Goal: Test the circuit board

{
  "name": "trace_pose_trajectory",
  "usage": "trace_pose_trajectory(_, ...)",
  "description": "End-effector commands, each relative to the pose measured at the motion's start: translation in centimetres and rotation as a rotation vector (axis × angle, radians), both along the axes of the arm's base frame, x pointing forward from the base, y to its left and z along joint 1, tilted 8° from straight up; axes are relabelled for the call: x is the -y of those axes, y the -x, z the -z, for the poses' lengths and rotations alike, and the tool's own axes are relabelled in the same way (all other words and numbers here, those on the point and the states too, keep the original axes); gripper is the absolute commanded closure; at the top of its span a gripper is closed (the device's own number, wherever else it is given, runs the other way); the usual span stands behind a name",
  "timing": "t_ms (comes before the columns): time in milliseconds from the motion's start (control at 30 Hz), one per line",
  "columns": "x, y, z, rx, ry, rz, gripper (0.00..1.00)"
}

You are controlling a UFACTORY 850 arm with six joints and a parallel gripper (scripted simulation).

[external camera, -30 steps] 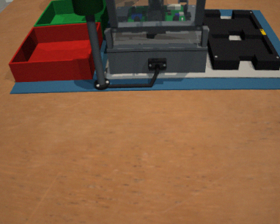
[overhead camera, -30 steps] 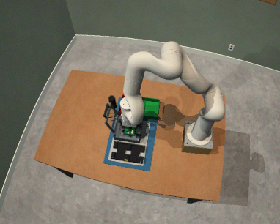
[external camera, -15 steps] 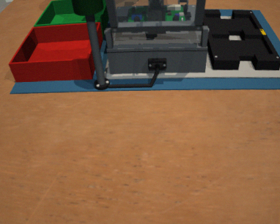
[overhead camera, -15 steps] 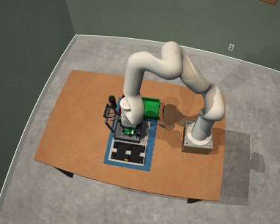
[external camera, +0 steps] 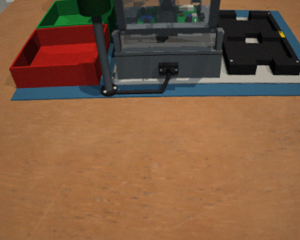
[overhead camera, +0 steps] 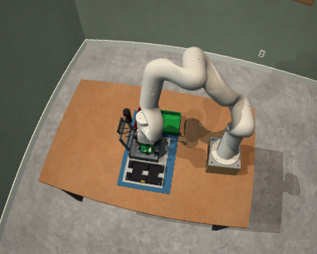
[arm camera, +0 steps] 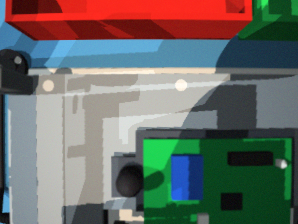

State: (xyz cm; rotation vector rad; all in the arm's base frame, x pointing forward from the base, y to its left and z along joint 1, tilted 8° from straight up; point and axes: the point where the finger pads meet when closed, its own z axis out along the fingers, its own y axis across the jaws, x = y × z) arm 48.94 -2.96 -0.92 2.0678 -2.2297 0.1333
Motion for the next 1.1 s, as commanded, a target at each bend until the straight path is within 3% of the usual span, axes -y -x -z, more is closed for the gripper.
trace_pose_trajectory(0,0.0,-0.1,-0.1,0.002,0.000,0.000,0.00)
trace_pose_trajectory(633,-0.1,-0.1,-0.4,0.002,0.000,0.000,0.00)
trace_pose_trajectory(833,-0.3,-0.1,-2.2,0.002,0.000,0.000,0.00)
trace_pose_trajectory(1000,-0.7,-0.1,-5.2,0.002,0.000,0.000,0.00)
trace_pose_trajectory(1067,-0.7,-0.1,-5.2,0.002,0.000,0.000,0.00)
